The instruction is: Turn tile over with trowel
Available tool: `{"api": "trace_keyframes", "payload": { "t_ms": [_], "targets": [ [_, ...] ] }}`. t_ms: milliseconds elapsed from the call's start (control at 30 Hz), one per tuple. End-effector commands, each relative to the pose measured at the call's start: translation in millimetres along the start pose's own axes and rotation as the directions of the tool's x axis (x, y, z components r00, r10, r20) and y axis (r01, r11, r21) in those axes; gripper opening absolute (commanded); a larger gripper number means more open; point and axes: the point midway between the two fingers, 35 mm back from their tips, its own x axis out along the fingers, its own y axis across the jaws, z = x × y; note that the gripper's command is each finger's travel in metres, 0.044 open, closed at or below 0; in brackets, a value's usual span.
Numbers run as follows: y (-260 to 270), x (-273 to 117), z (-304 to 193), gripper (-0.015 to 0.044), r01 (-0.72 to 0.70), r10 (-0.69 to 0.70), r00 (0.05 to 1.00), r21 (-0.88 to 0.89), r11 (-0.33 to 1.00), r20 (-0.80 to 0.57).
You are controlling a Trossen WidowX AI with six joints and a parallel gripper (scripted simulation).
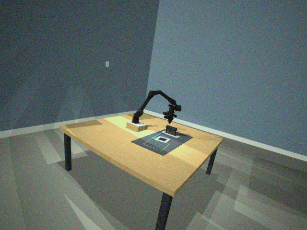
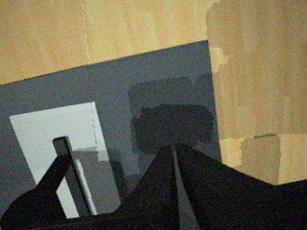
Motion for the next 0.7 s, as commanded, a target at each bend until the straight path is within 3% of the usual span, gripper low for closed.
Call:
{"api": "trace_keyframes", "payload": {
  "t_ms": [0,300,433,667],
  "targets": [
    [0.0,0.0,0.0,0.0,0.0,0.0,1.0,0.0,1.0,0.0],
    [0.0,0.0,0.0,0.0,0.0,0.0,1.0,0.0,1.0,0.0],
    [0.0,0.0,0.0,0.01,0.0,0.0,1.0,0.0,1.0,0.0],
    [0.0,0.0,0.0,0.01,0.0,0.0,1.0,0.0,1.0,0.0]
  ]
}}
